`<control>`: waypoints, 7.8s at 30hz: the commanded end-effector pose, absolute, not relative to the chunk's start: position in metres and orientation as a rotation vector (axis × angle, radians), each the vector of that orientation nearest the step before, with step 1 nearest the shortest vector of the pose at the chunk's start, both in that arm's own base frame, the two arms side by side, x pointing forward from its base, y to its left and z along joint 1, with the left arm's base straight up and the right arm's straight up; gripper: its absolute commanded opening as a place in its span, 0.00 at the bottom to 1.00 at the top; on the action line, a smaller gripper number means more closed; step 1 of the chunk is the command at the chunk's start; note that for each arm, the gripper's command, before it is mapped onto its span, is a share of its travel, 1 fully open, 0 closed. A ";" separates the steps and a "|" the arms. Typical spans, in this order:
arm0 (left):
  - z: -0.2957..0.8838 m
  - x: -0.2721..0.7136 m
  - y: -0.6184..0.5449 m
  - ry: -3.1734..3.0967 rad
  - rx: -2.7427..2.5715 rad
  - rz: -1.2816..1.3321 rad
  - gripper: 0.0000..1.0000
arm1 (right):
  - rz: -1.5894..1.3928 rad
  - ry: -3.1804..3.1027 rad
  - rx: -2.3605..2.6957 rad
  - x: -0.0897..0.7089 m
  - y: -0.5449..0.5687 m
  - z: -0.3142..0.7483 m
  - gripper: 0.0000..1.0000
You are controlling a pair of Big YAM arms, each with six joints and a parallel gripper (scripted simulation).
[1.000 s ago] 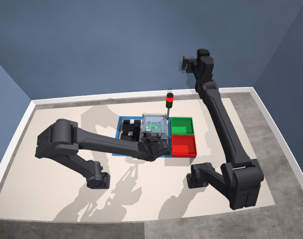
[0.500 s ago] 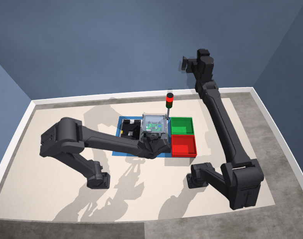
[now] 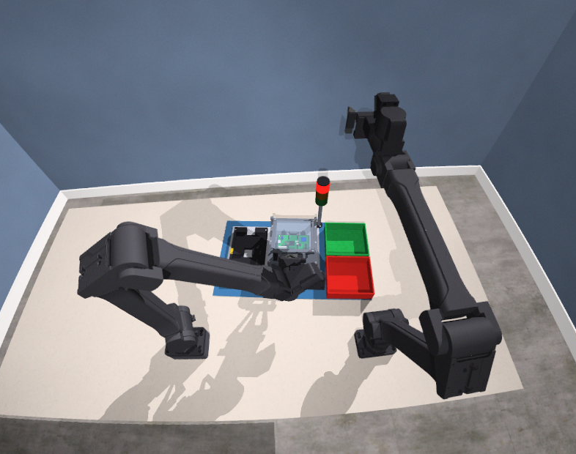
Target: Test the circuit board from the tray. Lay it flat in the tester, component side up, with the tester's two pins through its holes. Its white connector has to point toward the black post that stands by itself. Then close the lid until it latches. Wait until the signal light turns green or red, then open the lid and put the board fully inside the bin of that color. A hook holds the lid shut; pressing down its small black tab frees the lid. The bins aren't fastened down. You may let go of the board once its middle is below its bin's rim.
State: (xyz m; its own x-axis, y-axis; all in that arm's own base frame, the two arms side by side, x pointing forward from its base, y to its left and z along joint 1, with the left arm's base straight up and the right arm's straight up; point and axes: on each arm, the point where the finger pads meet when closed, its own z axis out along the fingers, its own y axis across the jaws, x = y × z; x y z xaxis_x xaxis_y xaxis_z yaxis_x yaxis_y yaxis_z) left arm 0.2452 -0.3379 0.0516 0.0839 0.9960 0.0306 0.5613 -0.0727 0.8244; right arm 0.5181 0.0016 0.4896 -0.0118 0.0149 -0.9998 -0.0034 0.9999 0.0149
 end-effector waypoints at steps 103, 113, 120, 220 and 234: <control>0.202 0.310 -0.350 1.979 2.180 0.222 0.38 | 0.000 1.560 0.000 0.518 0.000 0.498 1.00; 0.230 0.293 -0.357 1.944 2.134 0.204 0.38 | 0.000 1.560 0.000 0.518 0.000 0.498 1.00; 0.237 0.292 -0.356 1.941 2.117 0.200 0.38 | 0.000 1.560 0.000 0.518 0.000 0.498 1.00; 0.183 0.299 -0.364 1.296 1.402 1.024 0.38 | 0.000 1.560 0.000 0.518 0.000 0.498 1.00; 0.180 0.295 -0.355 1.295 1.409 1.028 0.27 | 0.000 1.560 0.000 0.518 0.000 0.498 1.00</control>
State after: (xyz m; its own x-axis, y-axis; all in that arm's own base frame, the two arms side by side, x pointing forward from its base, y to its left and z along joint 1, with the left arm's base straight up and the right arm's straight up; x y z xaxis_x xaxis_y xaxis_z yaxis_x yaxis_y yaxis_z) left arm 0.2907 -0.3409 0.1619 0.0847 0.9961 0.0240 0.2361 -0.0434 0.9707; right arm 0.5181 0.0016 0.4896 -0.0118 0.0149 -0.9998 -0.0034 0.9999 0.0149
